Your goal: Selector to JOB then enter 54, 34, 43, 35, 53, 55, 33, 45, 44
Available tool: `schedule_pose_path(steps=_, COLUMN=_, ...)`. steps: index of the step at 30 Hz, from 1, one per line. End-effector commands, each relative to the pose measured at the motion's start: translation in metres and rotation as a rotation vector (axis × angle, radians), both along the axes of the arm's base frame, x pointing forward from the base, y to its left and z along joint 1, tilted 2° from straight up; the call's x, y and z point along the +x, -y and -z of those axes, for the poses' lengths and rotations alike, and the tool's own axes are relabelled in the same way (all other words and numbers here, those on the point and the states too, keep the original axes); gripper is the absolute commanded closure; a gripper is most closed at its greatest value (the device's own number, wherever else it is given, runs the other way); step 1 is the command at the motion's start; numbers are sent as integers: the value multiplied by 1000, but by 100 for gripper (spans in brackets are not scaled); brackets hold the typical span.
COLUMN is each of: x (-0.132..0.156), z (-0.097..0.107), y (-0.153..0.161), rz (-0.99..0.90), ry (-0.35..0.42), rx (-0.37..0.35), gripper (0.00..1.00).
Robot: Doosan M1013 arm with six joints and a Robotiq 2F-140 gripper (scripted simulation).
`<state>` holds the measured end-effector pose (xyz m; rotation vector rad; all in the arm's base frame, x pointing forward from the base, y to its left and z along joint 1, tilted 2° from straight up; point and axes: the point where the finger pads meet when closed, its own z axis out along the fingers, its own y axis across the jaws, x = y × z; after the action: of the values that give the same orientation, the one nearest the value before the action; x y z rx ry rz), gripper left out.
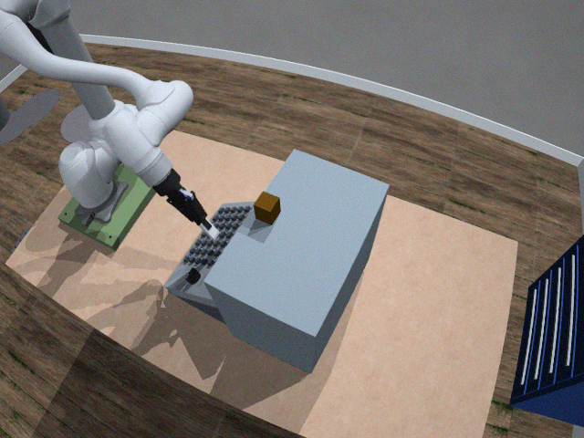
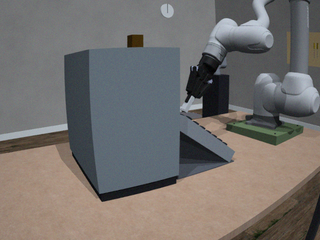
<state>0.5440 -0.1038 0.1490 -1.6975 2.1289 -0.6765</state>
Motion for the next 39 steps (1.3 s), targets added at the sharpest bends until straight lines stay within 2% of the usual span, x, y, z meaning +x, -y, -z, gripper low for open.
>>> schedule_pose_path(steps=1, x=0, z=0, y=0, rz=0, ry=0, rx=0, gripper=100)
schedule_pose_path(steps=16, x=-19, z=19, y=-38, rz=0, ry=0, rx=0, gripper=100)
schedule_pose_path(steps=27, x=-18, z=23, y=-39, rz=0, ry=0, rx=0, gripper=100)
schedule_pose_path(steps=39, x=-9, z=37, y=-36, rz=0, ry=0, rx=0, gripper=100)
